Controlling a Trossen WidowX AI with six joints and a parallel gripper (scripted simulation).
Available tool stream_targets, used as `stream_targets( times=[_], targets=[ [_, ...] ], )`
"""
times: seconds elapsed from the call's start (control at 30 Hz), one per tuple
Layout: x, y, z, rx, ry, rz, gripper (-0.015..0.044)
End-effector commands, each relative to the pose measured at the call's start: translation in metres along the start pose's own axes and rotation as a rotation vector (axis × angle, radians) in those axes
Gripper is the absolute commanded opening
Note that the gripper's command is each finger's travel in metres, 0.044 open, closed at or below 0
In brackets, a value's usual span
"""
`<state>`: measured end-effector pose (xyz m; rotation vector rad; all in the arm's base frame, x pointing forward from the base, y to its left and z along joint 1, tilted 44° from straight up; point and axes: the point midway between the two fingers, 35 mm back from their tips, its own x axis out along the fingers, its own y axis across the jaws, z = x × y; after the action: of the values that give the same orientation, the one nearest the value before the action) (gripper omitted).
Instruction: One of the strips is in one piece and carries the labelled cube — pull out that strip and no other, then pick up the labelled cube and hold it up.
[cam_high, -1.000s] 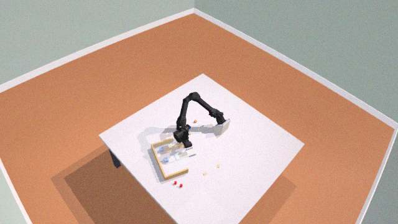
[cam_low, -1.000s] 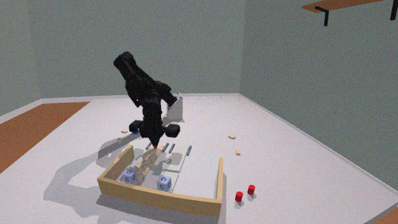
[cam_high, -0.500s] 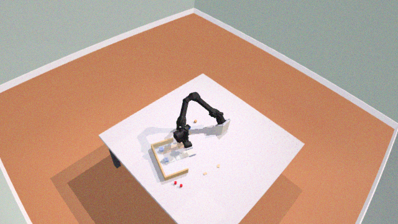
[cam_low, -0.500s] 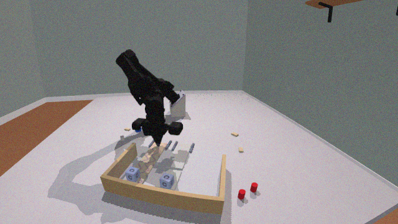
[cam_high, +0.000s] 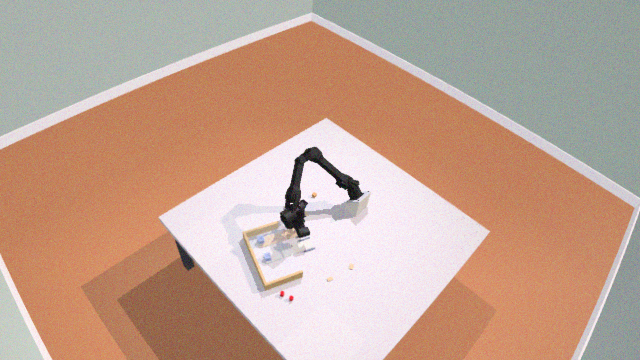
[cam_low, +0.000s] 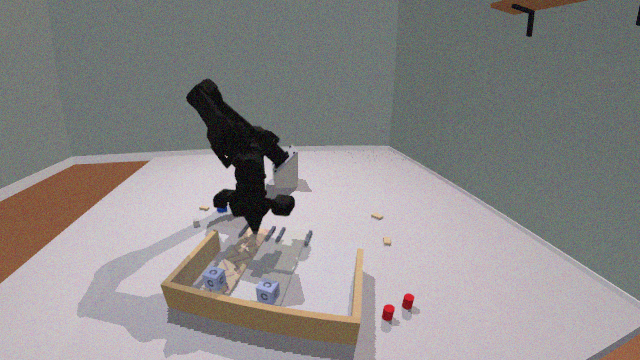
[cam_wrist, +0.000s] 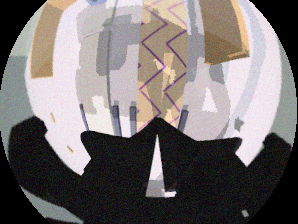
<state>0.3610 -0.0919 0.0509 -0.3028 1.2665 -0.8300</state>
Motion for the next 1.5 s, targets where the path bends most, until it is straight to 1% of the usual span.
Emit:
stream_targets(
  times=[0.0,1.47],
  targets=[
    [0.004,0.000,-0.009,-0.003,0.012,-0.006,0.0000],
    [0.005,-0.001,-0.078,-0.006,0.015,-0.006,0.0000]
  ],
)
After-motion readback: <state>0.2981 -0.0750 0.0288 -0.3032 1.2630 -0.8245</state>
